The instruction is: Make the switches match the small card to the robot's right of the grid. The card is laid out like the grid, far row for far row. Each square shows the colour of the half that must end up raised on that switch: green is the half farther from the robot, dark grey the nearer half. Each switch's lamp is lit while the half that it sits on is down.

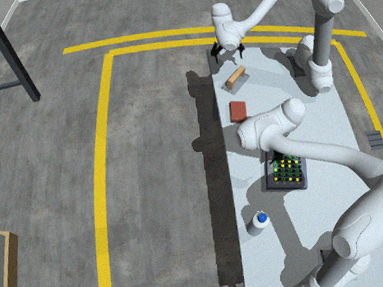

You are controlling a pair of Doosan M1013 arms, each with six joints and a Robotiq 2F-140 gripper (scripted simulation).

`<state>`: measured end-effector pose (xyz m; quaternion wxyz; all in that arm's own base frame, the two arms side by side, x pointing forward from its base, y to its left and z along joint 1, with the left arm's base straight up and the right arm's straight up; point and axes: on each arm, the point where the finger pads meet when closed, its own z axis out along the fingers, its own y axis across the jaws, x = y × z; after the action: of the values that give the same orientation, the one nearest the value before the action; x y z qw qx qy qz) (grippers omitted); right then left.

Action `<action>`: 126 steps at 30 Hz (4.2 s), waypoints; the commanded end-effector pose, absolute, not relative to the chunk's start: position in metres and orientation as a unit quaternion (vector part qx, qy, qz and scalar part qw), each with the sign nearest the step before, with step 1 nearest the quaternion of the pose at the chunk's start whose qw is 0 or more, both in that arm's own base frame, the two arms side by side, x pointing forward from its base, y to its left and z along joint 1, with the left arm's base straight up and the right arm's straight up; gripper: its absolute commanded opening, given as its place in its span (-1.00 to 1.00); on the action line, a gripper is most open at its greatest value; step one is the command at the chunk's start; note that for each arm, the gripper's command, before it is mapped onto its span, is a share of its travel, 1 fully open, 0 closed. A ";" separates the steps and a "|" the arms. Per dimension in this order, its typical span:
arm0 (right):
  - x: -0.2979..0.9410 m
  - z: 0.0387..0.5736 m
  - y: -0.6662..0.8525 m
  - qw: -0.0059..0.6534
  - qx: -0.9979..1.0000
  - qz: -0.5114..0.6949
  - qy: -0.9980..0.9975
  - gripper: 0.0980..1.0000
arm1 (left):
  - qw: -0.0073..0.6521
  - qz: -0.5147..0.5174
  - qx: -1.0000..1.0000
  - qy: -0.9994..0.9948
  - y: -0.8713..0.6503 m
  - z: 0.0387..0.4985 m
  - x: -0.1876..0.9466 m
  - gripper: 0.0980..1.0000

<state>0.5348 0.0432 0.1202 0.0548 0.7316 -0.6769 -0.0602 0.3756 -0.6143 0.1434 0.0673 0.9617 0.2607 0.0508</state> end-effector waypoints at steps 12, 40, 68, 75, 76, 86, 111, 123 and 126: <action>0.546 0.125 0.085 0.061 0.765 -0.043 -0.639 1.00 | 0.058 0.062 0.904 0.419 -0.467 0.144 0.549 1.00; 0.557 0.136 0.212 0.072 0.847 0.008 -0.526 1.00 | 0.040 0.075 0.761 0.644 -0.121 0.144 0.711 1.00; 0.523 0.154 0.392 0.069 0.925 0.075 -0.367 1.00 | 0.019 0.083 0.563 0.822 0.259 0.144 0.672 1.00; 0.501 0.160 0.445 0.063 0.941 0.095 -0.318 1.00 | 0.013 0.084 0.504 0.860 0.350 0.144 0.630 1.00; 0.498 0.161 0.453 0.063 0.943 0.098 -0.311 1.00 | 0.012 0.084 0.496 0.864 0.363 0.144 0.623 1.00; 0.467 0.168 0.510 0.055 0.957 0.118 -0.258 1.00 | 0.004 0.085 0.412 0.907 0.473 0.144 0.544 1.00; 0.373 0.185 0.632 0.030 0.977 0.163 -0.135 1.00 | -0.017 0.083 0.181 0.980 0.673 0.144 0.259 1.00; 0.340 0.190 0.663 0.021 0.979 0.174 -0.101 1.00 | -0.026 0.081 0.068 0.994 0.714 0.144 0.100 1.00; 0.333 0.191 0.670 0.019 0.980 0.177 -0.093 1.00 | -0.028 0.080 0.038 0.996 0.719 0.144 0.057 1.00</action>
<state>0.3399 0.6628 0.1892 0.0218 0.9793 -0.1003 0.1743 0.1123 0.7083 0.1435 -0.0255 0.0748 0.9936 0.0804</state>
